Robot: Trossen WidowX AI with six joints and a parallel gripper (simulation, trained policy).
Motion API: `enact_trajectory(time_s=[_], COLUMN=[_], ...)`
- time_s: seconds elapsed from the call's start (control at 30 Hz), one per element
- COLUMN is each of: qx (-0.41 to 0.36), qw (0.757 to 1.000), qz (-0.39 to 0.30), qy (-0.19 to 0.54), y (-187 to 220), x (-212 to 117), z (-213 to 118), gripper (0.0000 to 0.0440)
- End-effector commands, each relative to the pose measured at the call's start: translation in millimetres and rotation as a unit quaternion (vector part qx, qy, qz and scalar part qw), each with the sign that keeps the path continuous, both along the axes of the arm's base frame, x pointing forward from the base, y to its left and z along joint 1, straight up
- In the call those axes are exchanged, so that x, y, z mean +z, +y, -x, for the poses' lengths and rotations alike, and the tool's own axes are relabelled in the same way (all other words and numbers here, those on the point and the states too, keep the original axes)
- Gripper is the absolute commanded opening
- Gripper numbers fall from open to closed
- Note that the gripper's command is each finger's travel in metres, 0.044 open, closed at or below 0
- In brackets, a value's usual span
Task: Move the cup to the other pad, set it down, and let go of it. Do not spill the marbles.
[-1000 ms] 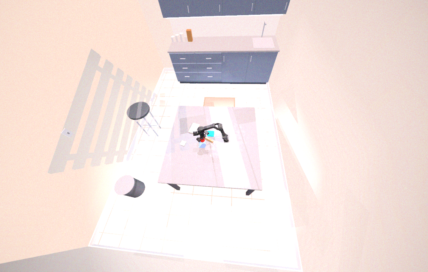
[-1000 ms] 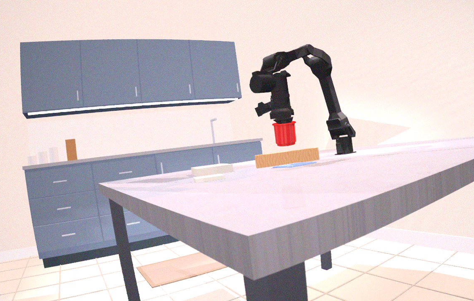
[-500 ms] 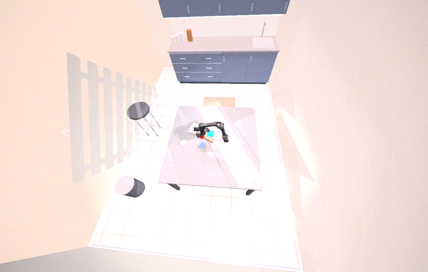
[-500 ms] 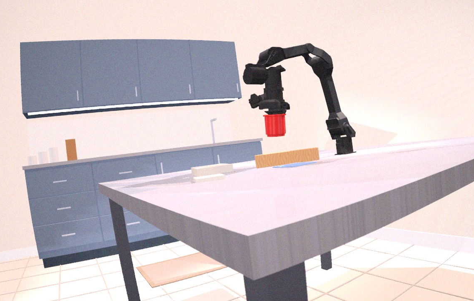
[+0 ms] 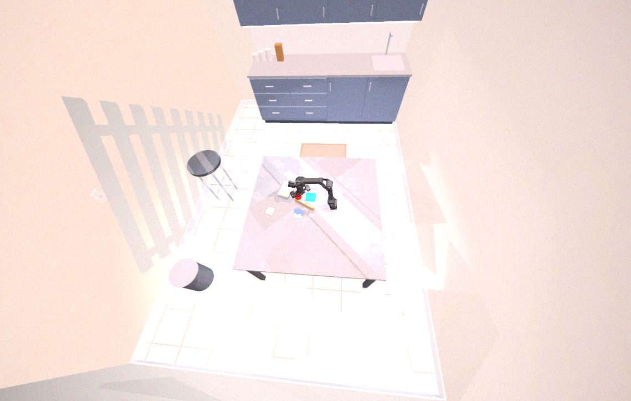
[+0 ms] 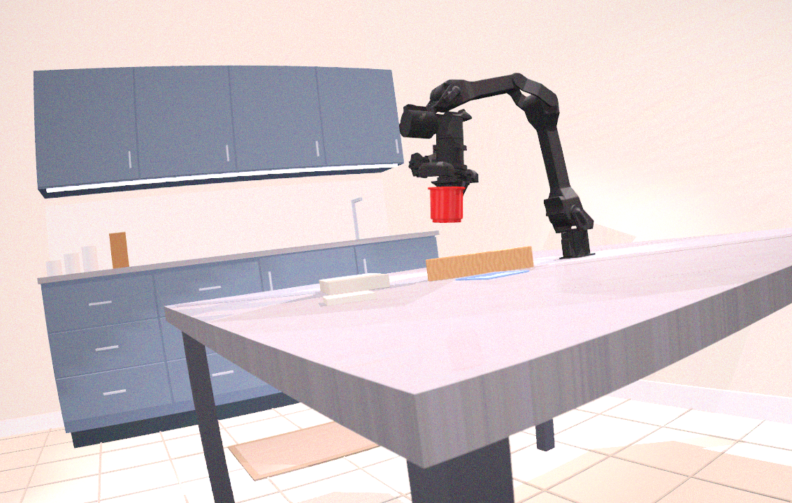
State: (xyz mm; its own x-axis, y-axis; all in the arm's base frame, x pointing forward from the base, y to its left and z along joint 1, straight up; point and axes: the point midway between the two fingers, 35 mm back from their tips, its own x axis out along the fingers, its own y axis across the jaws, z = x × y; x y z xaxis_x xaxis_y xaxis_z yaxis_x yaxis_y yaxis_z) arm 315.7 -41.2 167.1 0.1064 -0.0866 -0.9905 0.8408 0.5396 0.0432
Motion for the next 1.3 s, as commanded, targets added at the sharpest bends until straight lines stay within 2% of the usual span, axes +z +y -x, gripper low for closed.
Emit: enact_trajectory(time_s=[0.0,0.63,1.27], qx=[-0.009,-0.065,-0.101], qw=[1.0,0.998,0.995], qz=[0.002,0.013,0.016], qy=[-0.001,-0.018,-0.019], y=[-10,-54,-72], x=[-3,-19,-59], z=[5,26,54], gripper=[0.0,0.0,0.0])
